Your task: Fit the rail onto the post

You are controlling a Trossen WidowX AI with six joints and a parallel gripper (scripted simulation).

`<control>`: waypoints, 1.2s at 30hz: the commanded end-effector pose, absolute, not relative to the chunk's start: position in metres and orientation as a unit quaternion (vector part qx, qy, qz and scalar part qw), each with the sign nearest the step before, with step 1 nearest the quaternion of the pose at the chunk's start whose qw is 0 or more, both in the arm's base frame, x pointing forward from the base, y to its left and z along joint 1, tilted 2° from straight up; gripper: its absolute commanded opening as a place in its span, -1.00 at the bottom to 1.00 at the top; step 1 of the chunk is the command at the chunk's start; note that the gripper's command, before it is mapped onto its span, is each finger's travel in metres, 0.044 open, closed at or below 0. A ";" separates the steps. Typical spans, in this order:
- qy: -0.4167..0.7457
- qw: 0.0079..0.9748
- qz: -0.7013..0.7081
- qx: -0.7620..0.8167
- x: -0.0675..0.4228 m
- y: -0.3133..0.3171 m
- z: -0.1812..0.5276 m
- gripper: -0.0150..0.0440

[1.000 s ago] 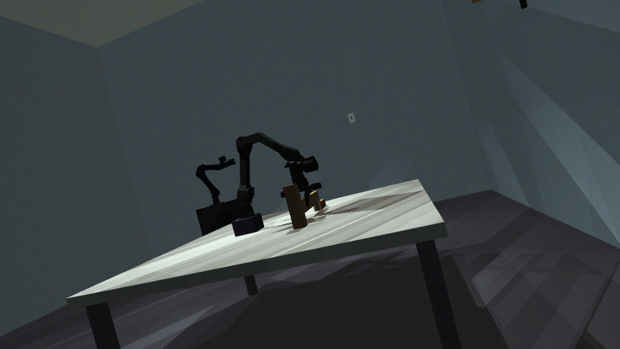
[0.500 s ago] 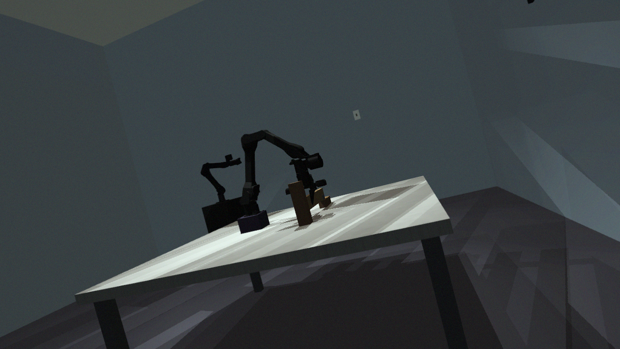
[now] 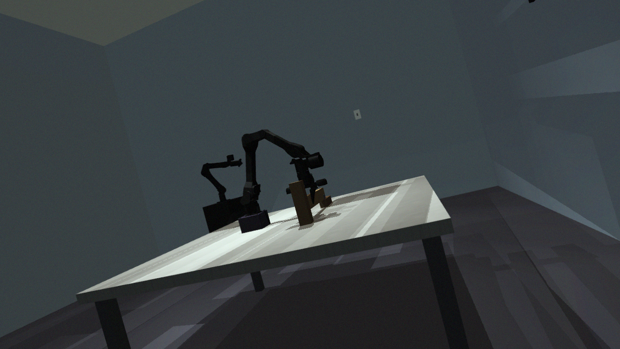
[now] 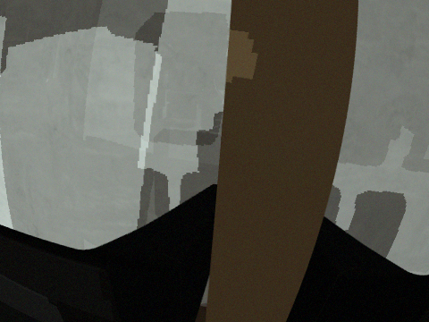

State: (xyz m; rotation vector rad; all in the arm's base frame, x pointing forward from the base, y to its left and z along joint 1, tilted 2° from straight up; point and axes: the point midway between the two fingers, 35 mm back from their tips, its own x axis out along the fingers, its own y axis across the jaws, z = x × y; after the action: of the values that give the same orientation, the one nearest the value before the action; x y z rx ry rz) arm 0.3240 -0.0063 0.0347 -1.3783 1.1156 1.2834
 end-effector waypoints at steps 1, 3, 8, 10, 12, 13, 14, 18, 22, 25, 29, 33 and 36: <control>0.450 0.460 0.521 -0.560 0.326 -0.007 0.036 -0.49; 0.450 0.460 0.521 -0.560 0.326 -0.008 0.036 -0.49; 0.450 0.460 0.521 -0.561 0.326 -0.009 0.035 -0.49; 0.450 0.460 0.521 -0.561 0.326 -0.010 0.035 -0.49; 0.450 0.460 0.521 -0.561 0.327 -0.011 0.035 -0.49; 0.450 0.460 0.521 -0.561 0.327 -0.011 0.035 -0.49; 0.450 0.460 0.521 -0.561 0.327 -0.011 0.035 -0.49; 0.450 0.460 0.521 -0.561 0.327 -0.012 0.034 -0.49; 0.450 0.460 0.521 -0.561 0.327 -0.013 0.034 -0.49; 0.450 0.460 0.521 -0.561 0.327 -0.014 0.033 -0.49; 0.450 0.460 0.521 -0.561 0.327 -0.015 0.032 -0.49; 0.450 0.460 0.521 -0.561 0.328 -0.017 0.032 -0.49; 0.450 0.460 0.521 -0.561 0.328 -0.018 0.032 -0.49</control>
State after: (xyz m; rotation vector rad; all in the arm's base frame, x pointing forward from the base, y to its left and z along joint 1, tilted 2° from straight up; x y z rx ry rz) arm 0.3264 -0.0150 0.0321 -1.3752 1.1076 1.2860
